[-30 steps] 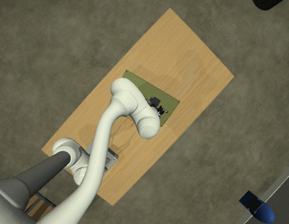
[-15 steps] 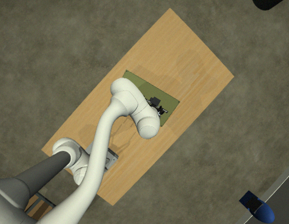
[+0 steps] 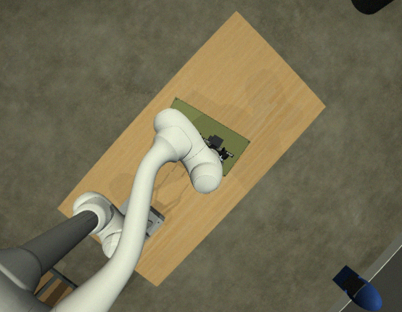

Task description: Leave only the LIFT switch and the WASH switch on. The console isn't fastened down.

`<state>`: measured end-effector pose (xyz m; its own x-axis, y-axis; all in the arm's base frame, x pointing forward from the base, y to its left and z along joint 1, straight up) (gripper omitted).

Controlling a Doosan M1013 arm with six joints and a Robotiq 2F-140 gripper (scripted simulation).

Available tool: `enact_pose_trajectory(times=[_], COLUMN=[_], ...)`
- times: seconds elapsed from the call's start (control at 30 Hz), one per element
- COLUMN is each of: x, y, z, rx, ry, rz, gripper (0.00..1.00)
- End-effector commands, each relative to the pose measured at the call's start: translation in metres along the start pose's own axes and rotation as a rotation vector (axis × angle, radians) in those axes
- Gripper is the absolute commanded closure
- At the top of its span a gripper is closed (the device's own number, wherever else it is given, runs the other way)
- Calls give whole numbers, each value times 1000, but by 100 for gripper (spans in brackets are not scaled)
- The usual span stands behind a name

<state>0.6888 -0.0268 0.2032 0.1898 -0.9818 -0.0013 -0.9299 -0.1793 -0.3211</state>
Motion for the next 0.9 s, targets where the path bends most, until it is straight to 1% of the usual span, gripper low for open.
enact_pose_trajectory(times=[0.0, 0.37, 0.67, 0.73, 0.87], x=[0, 5, 32, 32, 46], y=[-1, -1, -1, -1, -1], z=[-1, -1, -1, -1, -1], rx=[2, 2, 2, 2, 2], ry=[0, 0, 0, 0, 0], rz=[0, 0, 0, 0, 0], gripper=[0, 0, 0, 0, 0])
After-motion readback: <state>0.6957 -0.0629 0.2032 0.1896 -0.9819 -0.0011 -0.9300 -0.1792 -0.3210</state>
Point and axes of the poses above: the point where the finger pads meet when closed, its own z axis out along the fingers, its own x axis across the jaws, y = z × x, the point moved 6 cm from there along -z, back along the fingers
